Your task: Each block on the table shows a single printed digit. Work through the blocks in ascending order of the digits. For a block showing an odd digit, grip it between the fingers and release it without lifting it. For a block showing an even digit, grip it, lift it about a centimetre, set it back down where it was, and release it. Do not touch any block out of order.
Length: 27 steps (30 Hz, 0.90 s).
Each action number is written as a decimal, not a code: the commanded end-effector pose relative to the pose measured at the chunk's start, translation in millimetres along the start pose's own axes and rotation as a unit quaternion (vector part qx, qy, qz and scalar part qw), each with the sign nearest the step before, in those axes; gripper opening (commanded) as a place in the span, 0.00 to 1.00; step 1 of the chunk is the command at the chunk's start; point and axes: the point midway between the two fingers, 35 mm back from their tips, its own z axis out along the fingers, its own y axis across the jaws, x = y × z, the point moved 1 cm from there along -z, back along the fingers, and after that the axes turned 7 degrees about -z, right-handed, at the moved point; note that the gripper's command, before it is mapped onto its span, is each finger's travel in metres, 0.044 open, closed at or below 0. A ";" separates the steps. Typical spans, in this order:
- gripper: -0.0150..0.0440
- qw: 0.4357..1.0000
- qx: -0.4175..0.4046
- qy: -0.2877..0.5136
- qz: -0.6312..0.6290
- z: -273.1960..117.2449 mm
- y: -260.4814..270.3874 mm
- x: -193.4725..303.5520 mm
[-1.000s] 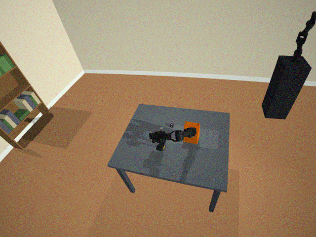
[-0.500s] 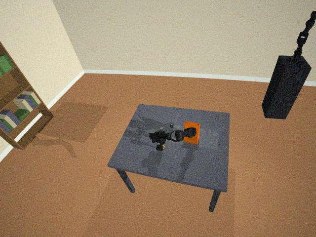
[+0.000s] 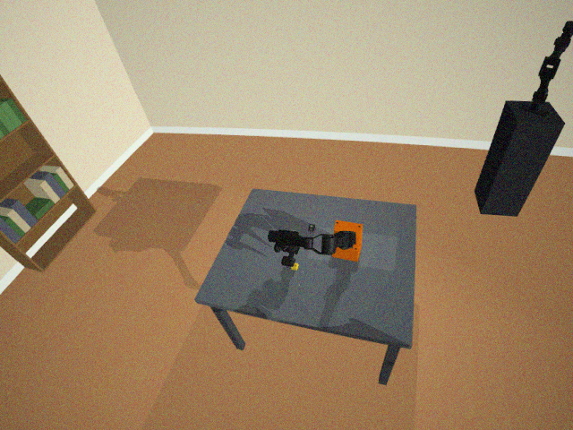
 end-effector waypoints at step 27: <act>0.46 1.000 0.027 -0.008 0.001 -70.2 -195.3 3.0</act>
